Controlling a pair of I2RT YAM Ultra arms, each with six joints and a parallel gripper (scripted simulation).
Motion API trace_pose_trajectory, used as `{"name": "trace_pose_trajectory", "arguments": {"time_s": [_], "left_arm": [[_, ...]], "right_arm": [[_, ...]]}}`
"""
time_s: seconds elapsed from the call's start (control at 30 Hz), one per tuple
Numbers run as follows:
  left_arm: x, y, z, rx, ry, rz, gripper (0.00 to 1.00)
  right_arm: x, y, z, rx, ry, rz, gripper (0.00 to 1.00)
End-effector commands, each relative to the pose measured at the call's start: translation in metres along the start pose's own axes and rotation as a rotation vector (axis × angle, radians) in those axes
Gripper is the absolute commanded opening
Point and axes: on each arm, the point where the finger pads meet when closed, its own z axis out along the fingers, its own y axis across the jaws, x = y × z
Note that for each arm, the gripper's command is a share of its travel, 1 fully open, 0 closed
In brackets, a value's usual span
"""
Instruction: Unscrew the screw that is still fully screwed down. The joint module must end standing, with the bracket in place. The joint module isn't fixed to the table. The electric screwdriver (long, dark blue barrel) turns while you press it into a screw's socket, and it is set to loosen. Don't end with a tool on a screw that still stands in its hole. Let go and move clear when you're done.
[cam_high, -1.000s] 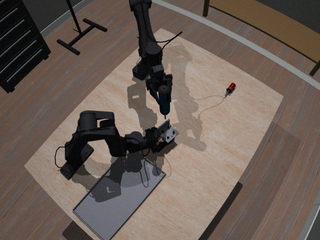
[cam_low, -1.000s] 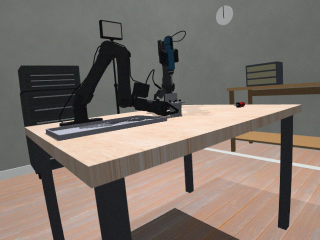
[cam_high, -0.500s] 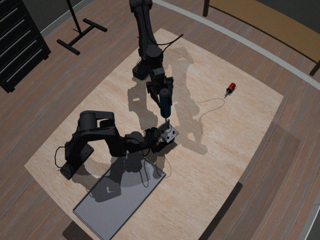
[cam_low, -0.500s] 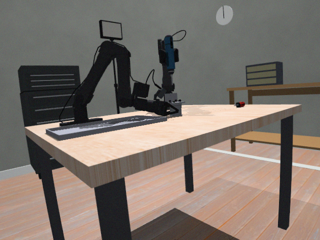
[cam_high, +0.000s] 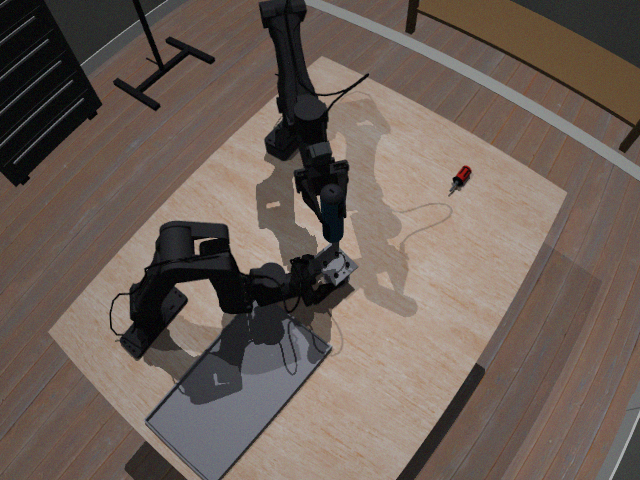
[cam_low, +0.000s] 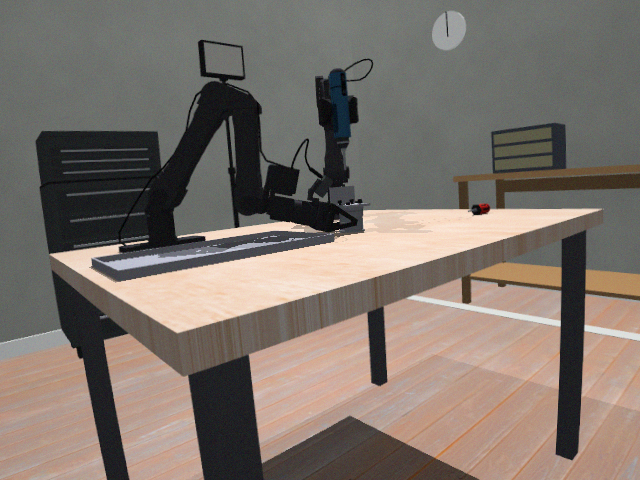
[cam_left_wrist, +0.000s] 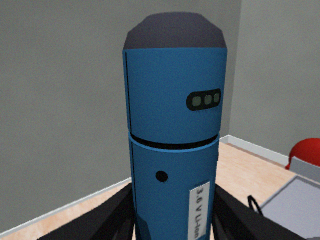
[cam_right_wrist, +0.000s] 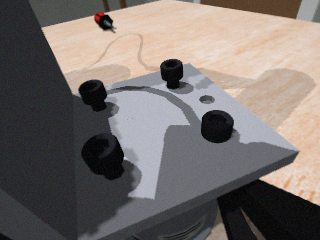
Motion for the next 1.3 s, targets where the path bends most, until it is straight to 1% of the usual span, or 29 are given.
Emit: {"name": "trace_pose_trajectory", "arguments": {"time_s": [0.0,0.03,0.07,0.4,0.47,0.5,0.57,0.7,0.83,0.93,1.03,1.27], "left_arm": [[-0.07,0.007,-0.002,-0.016,-0.196,-0.006,0.42],[-0.056,0.007,0.006,-0.016,-0.165,-0.006,0.42],[-0.055,0.007,0.008,-0.016,-0.162,-0.006,0.42],[-0.055,0.007,0.02,-0.016,-0.162,-0.006,0.42],[-0.069,0.007,0.014,-0.016,-0.194,-0.006,0.42],[-0.071,0.007,0.013,-0.016,-0.198,-0.006,0.42],[-0.071,0.007,0.013,-0.016,-0.198,-0.006,0.42],[-0.055,0.007,0.022,-0.016,-0.162,-0.006,0.42],[-0.063,0.007,0.02,-0.016,-0.18,-0.006,0.42],[-0.055,0.007,0.025,-0.016,-0.162,-0.006,0.42],[-0.068,0.007,0.019,-0.016,-0.191,-0.006,0.42],[-0.067,0.008,0.021,-0.018,-0.188,-0.007,0.42]], "right_arm": [[-0.002,0.0,0.001,0.003,-0.001,0.003,0.59],[-0.002,0.0,0.001,0.003,-0.001,0.003,0.59],[-0.002,0.0,0.001,0.003,-0.001,0.003,0.59],[-0.002,0.0,0.001,0.003,-0.001,0.003,0.59],[-0.002,0.0,0.001,0.003,-0.001,0.003,0.59],[-0.002,0.0,0.001,0.003,-0.001,0.003,0.59],[-0.002,0.0,0.001,0.003,-0.001,0.003,0.59],[-0.002,0.0,0.001,0.003,-0.001,0.003,0.59],[-0.002,0.0,0.001,0.003,-0.001,0.003,0.59],[-0.002,0.0,0.001,0.003,-0.001,0.003,0.59],[-0.002,0.0,0.001,0.003,-0.001,0.003,0.59],[-0.002,0.0,0.001,0.003,-0.001,0.003,0.59]]}}
